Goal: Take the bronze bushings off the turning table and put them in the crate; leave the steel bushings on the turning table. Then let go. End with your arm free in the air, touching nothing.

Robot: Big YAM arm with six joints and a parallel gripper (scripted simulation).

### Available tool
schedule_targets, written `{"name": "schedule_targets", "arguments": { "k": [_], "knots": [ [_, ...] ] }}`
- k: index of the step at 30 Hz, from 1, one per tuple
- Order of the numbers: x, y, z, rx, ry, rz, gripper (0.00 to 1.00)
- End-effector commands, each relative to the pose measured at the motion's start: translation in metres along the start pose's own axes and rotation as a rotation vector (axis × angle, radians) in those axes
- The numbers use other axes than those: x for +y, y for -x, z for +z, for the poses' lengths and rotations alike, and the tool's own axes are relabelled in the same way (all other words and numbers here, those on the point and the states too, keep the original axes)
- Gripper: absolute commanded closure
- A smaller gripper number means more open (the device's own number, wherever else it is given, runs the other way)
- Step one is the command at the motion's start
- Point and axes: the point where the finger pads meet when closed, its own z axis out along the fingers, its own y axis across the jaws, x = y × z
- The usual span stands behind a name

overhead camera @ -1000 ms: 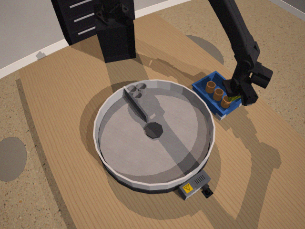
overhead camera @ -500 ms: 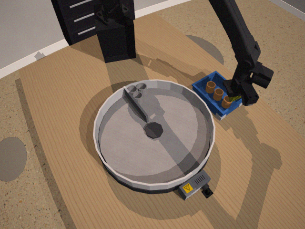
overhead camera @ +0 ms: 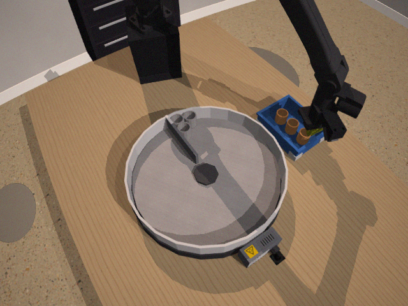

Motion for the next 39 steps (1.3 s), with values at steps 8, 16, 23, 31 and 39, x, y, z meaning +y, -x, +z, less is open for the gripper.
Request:
{"name": "schedule_targets", "arguments": {
  "k": [8,16,23,31,39],
  "knots": [
    [0.0243,0.0168,-0.0206,-0.033,0.038,-0.009,1.00],
    [0.0243,0.0168,-0.0206,-0.033,0.038,-0.009,0.85],
    [0.0243,0.0168,-0.0206,-0.033,0.038,-0.009,0.85],
    [0.0243,0.0168,-0.0206,-0.033,0.038,-0.009,0.85],
    [0.0243,0.0168,-0.0206,-0.033,0.038,-0.009,0.85]
  ]
}}
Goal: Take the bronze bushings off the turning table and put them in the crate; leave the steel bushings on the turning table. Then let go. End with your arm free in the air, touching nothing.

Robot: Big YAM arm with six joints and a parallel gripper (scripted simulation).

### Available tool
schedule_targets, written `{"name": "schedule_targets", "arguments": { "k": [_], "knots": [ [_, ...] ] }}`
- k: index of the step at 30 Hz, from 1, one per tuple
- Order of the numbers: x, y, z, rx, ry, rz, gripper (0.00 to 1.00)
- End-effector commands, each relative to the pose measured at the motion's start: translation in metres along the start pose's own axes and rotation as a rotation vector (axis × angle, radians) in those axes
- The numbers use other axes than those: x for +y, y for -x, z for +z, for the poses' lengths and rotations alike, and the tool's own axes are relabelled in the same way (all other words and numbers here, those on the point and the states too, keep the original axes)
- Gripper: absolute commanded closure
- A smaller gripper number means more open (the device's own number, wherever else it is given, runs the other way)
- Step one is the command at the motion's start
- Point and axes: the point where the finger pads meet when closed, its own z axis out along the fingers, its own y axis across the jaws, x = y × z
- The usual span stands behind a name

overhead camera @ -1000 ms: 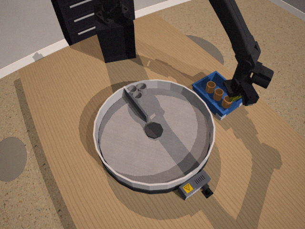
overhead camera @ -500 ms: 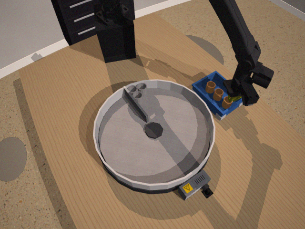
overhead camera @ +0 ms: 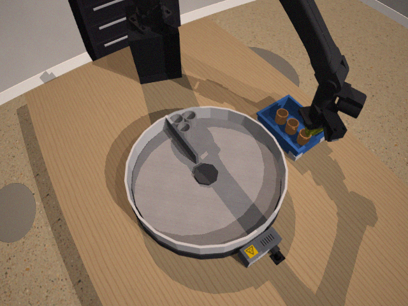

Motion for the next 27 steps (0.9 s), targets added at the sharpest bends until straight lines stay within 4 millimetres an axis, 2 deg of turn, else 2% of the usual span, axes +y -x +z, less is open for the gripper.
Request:
{"name": "schedule_targets", "arguments": {
  "k": [1,12,15,19,24,27],
  "knots": [
    [0.024,0.016,-0.020,-0.033,0.037,-0.009,0.85],
    [0.024,0.017,-0.022,-0.034,0.039,-0.008,0.85],
    [0.029,0.023,-0.037,-0.051,0.057,-0.004,0.85],
    [0.030,0.022,-0.045,-0.052,0.059,0.004,0.85],
    [0.020,0.010,-0.045,-0.031,0.036,0.000,0.85],
    [0.014,0.005,-0.056,-0.025,0.028,-0.002,0.85]
  ]
}}
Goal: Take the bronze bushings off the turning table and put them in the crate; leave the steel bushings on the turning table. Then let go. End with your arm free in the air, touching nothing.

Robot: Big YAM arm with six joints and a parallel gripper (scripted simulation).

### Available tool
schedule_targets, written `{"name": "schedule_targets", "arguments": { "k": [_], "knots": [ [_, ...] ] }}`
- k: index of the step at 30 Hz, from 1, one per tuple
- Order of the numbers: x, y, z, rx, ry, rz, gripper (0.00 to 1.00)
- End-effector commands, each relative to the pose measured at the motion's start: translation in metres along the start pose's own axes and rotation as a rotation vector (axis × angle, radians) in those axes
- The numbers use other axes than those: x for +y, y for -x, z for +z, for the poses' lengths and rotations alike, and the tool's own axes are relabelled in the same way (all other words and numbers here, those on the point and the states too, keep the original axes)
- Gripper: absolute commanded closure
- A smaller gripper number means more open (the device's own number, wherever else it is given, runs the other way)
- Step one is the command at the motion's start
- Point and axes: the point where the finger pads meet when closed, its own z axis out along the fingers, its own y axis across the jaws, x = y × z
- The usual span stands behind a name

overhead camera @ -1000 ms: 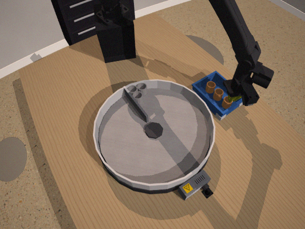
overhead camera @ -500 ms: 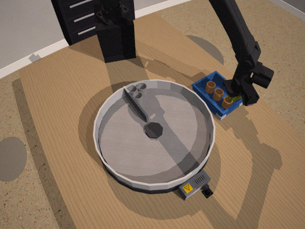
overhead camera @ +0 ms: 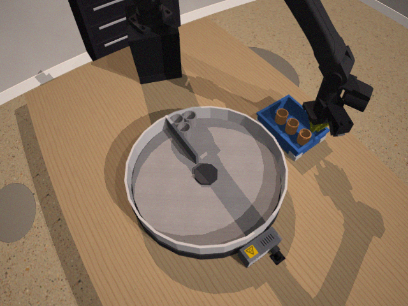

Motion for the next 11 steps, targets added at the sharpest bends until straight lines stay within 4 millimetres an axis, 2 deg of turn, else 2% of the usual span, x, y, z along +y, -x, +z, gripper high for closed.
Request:
{"name": "schedule_targets", "arguments": {
  "k": [1,11],
  "knots": [
    [0.011,-0.003,-0.031,-0.013,0.015,-0.003,0.85],
    [0.010,-0.003,-0.076,-0.013,0.016,-0.002,0.85]
  ]
}}
